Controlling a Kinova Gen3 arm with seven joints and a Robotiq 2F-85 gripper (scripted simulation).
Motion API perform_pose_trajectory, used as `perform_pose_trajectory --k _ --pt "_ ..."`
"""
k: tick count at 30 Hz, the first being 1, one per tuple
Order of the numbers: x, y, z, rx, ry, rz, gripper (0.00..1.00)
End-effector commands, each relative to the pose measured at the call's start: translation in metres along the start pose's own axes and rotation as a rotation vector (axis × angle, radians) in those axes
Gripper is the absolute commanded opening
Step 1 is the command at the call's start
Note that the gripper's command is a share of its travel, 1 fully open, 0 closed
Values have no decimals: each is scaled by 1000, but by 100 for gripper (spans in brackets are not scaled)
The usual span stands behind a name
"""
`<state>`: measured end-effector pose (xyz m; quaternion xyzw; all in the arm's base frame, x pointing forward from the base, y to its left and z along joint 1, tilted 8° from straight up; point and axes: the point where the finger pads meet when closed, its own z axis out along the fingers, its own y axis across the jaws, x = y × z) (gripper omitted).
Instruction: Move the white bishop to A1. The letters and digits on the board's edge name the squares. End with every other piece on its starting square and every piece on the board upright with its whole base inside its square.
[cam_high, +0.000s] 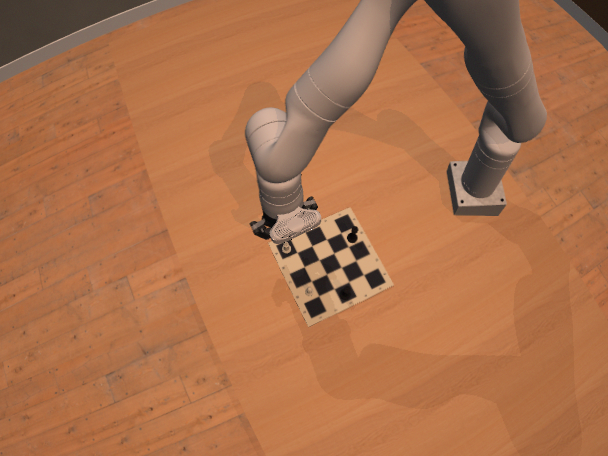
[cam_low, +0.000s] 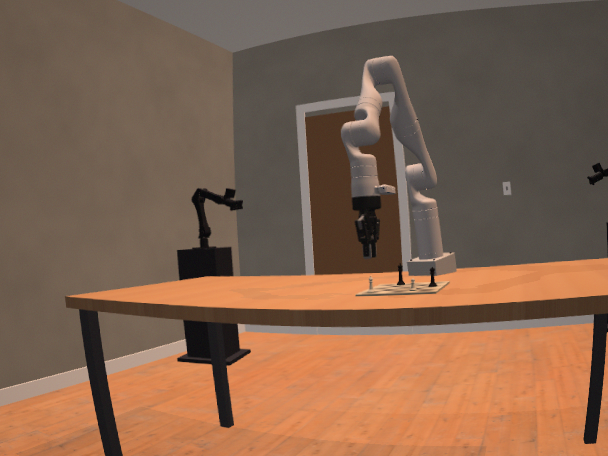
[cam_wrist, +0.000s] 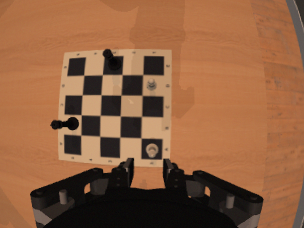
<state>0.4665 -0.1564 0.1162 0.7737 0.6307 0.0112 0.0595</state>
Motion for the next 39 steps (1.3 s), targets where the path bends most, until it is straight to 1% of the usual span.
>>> perform_pose_trajectory --k 1,7,8,33,36,39 --pt "0 4 -11 -15 0 -1 37" --pt "0 3 -16 -15 0 -1 37" --pt "0 3 -16 -15 0 -1 100" --pt "0 3 -18 -15 0 -1 100" --pt "0 3 -23 -15 0 -1 100" --pt "0 3 -31 -15 0 -1 100"
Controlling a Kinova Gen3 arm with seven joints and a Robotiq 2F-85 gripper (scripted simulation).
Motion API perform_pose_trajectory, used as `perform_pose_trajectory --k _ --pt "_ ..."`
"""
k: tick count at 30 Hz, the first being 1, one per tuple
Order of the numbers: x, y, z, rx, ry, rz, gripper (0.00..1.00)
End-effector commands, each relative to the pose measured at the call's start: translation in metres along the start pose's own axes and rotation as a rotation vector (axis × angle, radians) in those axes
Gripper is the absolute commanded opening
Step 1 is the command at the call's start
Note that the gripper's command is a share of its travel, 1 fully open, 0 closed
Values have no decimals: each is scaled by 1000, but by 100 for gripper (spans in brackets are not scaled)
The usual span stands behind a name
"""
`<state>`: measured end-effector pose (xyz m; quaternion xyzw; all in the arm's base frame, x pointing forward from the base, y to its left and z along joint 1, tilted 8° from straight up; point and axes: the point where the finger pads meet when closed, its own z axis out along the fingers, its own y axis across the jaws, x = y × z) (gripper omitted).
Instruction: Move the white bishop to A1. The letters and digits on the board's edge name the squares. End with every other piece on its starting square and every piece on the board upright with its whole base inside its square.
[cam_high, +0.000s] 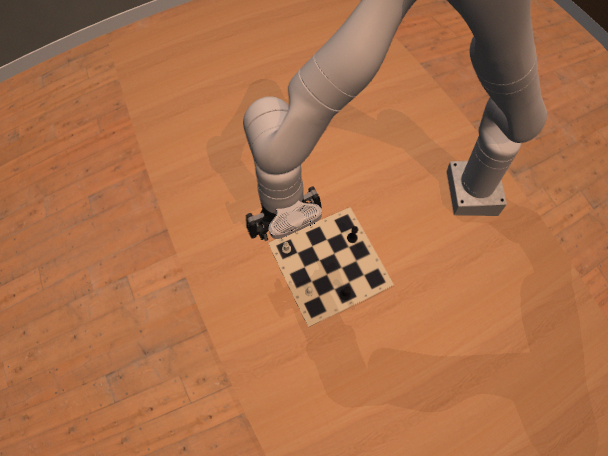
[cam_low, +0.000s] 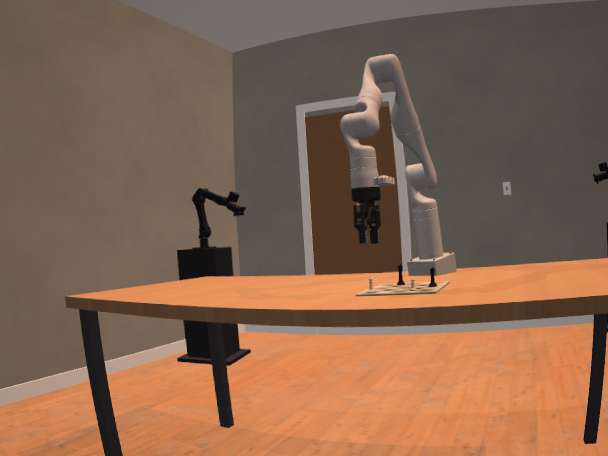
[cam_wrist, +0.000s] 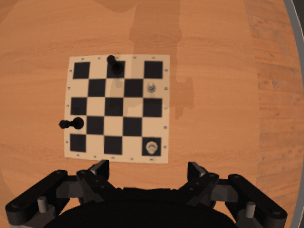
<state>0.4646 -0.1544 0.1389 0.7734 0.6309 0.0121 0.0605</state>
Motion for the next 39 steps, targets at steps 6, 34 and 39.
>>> perform_pose_trajectory --k 6,34,39 --pt "0 3 -33 -12 0 0 100" --pt "0 2 -64 -12 0 0 100" --pt "0 2 -64 -12 0 0 100"
